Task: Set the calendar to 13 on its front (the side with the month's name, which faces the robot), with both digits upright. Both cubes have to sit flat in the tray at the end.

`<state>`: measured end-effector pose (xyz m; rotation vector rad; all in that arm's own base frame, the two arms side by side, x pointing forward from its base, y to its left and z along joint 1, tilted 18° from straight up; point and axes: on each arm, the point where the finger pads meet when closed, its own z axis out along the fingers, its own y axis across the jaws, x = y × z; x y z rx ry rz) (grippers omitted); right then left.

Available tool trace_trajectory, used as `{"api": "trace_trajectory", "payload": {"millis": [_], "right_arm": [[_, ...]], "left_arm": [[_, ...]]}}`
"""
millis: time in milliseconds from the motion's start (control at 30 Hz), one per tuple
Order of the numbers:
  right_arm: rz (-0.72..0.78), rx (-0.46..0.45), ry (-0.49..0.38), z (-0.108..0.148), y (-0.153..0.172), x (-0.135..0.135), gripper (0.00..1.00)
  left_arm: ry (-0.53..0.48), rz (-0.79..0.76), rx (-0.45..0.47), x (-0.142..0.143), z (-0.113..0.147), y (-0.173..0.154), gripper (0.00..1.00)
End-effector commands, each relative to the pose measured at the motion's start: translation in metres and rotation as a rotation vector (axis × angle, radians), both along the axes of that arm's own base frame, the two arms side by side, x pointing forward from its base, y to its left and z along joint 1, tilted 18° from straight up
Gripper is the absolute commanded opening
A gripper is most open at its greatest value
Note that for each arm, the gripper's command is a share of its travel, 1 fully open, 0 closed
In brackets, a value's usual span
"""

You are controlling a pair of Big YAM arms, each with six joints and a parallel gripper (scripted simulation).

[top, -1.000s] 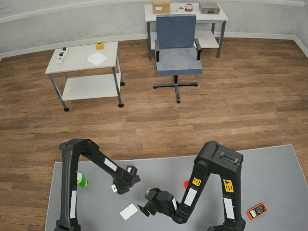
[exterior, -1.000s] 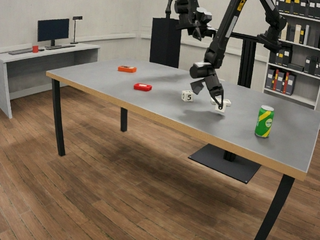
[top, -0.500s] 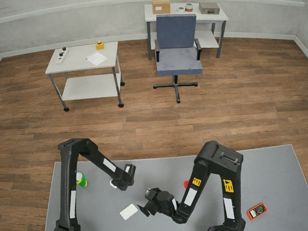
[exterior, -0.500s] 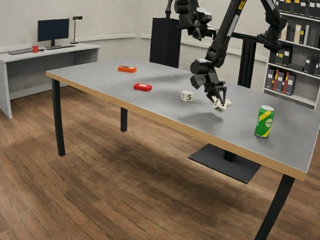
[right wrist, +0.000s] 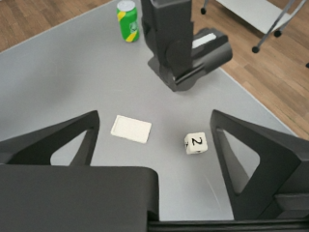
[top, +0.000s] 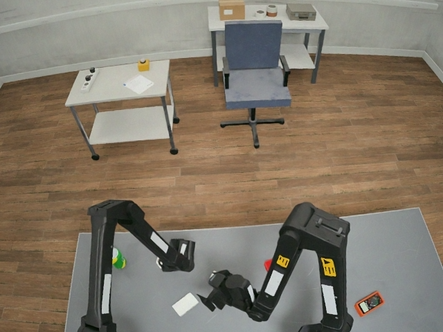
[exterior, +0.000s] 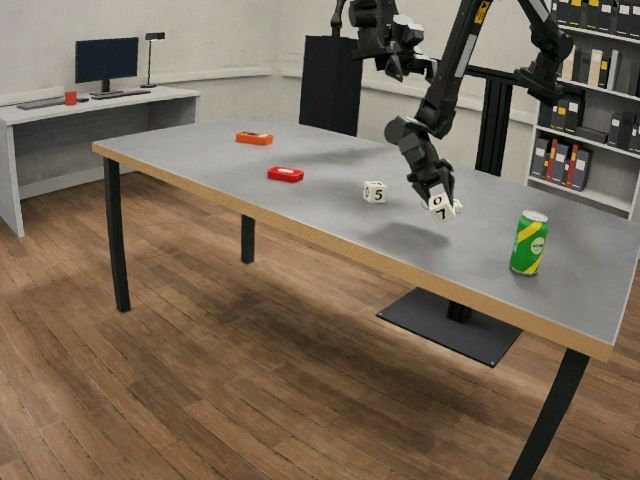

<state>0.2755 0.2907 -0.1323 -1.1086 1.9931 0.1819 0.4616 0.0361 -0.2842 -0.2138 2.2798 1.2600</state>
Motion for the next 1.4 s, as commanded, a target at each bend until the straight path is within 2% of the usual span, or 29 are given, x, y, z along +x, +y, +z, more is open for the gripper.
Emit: {"api": "trace_trajectory", "payload": {"millis": [0,167,233,433,567,667,967,1000,1367], "right_arm": [[-0.005,0.010,-0.001,0.002,0.001,0.001,1.00],[-0.005,0.010,-0.001,0.002,0.001,0.001,1.00],[-0.005,0.010,-0.001,0.002,0.001,0.001,1.00],[-0.005,0.010,-0.001,0.002,0.001,0.001,1.00],[-0.005,0.010,-0.001,0.002,0.001,0.001,1.00],[-0.005,0.010,-0.001,0.002,0.001,0.001,1.00],[-0.005,0.010,-0.001,0.002,0.001,0.001,1.00],[-0.005,0.010,-0.001,0.002,0.001,0.001,1.00],[-0.005,0.010,-0.001,0.002,0.001,0.001,1.00]], "left_arm": [[-0.187,0.098,-0.065,-0.024,-0.021,-0.005,0.40],[-0.398,0.171,-0.123,-0.036,-0.028,-0.005,0.40],[-0.398,0.171,-0.123,-0.036,-0.028,-0.005,0.40],[-0.659,0.254,-0.203,-0.052,-0.035,-0.005,0.40],[-0.782,0.287,-0.239,-0.063,-0.038,-0.004,0.40],[-0.817,0.293,-0.245,-0.067,-0.039,-0.004,0.40],[-0.812,0.287,-0.239,-0.059,-0.033,-0.004,0.40],[-0.797,0.284,-0.232,-0.069,-0.038,-0.004,0.40],[-0.799,0.295,-0.230,-0.067,-0.043,0.002,0.40]]}}
